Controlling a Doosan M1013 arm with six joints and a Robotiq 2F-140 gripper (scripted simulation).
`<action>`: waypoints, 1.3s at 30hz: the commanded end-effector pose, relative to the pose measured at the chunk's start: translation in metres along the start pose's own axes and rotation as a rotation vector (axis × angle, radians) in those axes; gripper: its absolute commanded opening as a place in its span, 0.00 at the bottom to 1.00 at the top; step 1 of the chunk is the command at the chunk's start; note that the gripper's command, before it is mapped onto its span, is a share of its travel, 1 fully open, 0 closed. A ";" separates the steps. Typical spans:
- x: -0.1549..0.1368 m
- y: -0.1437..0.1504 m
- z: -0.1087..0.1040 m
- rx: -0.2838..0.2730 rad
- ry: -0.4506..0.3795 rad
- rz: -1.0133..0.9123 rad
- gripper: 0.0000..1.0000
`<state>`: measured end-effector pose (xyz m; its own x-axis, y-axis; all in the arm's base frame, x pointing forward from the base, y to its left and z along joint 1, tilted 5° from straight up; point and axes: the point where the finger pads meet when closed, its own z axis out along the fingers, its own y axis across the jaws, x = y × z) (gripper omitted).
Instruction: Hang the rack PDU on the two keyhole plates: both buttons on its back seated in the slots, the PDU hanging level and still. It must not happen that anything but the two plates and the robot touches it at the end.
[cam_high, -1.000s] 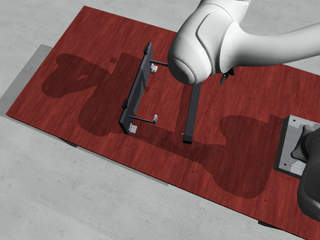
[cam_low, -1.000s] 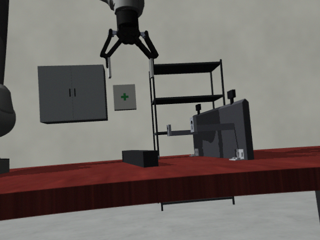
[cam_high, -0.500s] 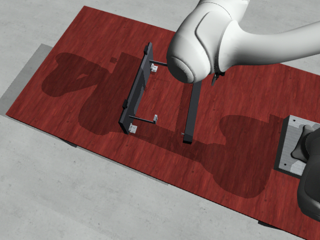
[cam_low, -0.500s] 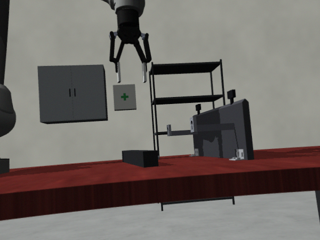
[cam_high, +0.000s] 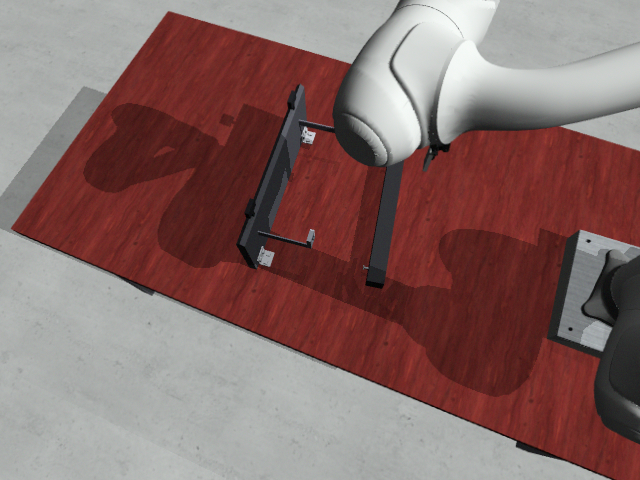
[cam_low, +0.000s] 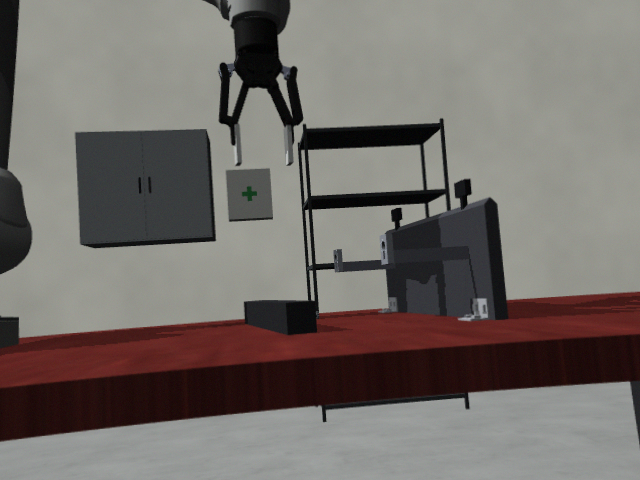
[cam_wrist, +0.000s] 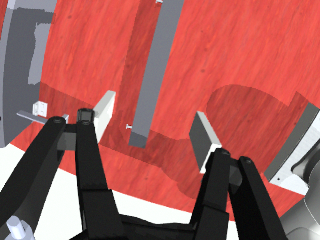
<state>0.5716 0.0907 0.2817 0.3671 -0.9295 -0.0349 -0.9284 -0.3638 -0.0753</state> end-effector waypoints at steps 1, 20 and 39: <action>0.000 0.000 0.000 0.000 0.000 0.000 0.55; 0.000 0.000 0.021 0.000 0.000 0.000 0.55; 0.000 0.000 0.115 0.000 0.000 0.000 0.55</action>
<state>0.5769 0.0966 0.1834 0.3673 -0.9294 -0.0351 -0.9284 -0.3640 -0.0748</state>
